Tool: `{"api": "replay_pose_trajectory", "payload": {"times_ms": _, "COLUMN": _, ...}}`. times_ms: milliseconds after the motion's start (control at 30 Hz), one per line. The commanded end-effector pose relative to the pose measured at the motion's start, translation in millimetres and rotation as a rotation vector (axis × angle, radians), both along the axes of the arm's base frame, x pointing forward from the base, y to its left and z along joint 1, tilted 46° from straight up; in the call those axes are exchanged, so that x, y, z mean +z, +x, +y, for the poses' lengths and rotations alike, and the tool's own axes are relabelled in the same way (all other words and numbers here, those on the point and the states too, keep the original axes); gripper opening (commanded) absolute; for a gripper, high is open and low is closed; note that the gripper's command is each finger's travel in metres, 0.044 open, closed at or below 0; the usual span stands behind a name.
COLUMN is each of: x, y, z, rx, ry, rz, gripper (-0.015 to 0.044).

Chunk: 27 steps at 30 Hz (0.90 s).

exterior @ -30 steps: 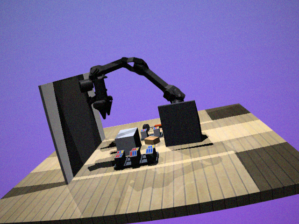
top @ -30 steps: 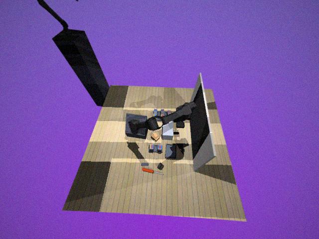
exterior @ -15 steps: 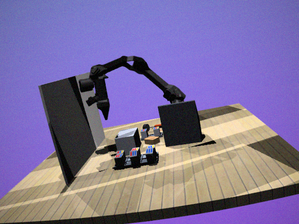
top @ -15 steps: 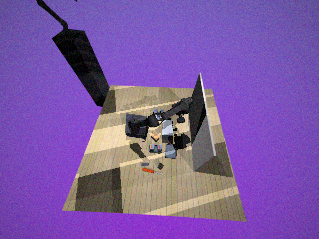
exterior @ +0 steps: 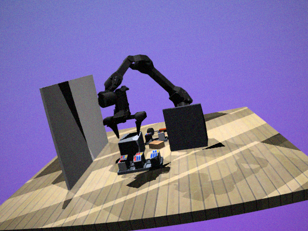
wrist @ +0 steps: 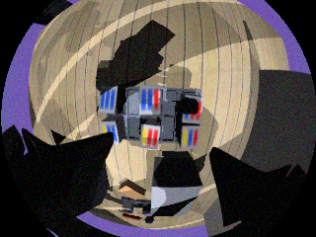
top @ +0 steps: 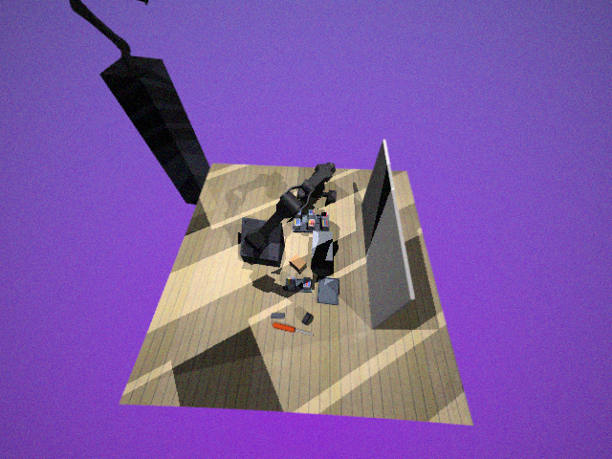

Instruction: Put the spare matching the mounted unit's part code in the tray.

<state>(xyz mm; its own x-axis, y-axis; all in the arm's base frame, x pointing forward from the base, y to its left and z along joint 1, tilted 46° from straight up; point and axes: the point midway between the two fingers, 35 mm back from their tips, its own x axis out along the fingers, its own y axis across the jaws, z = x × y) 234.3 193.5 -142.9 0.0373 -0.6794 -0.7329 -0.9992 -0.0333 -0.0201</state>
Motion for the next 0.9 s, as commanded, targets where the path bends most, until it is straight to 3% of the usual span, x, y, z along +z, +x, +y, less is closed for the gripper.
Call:
{"api": "replay_pose_trajectory", "payload": {"times_ms": 0, "x": -18, "y": -20, "z": -5, "rx": 0.106, "ry": -0.028, "rz": 0.12, "gripper": 0.044}}
{"api": "replay_pose_trajectory", "payload": {"times_ms": 167, "x": -18, "y": -20, "z": -5, "rx": 0.106, "ry": -0.028, "rz": 0.12, "gripper": 0.044}}
{"api": "replay_pose_trajectory", "payload": {"times_ms": 367, "x": -51, "y": -22, "z": -26, "rx": 0.106, "ry": -0.028, "rz": 0.119, "gripper": 0.03}}
{"api": "replay_pose_trajectory", "payload": {"times_ms": 867, "x": -57, "y": -21, "z": -32, "rx": 0.106, "ry": -0.028, "rz": 0.119, "gripper": 0.03}}
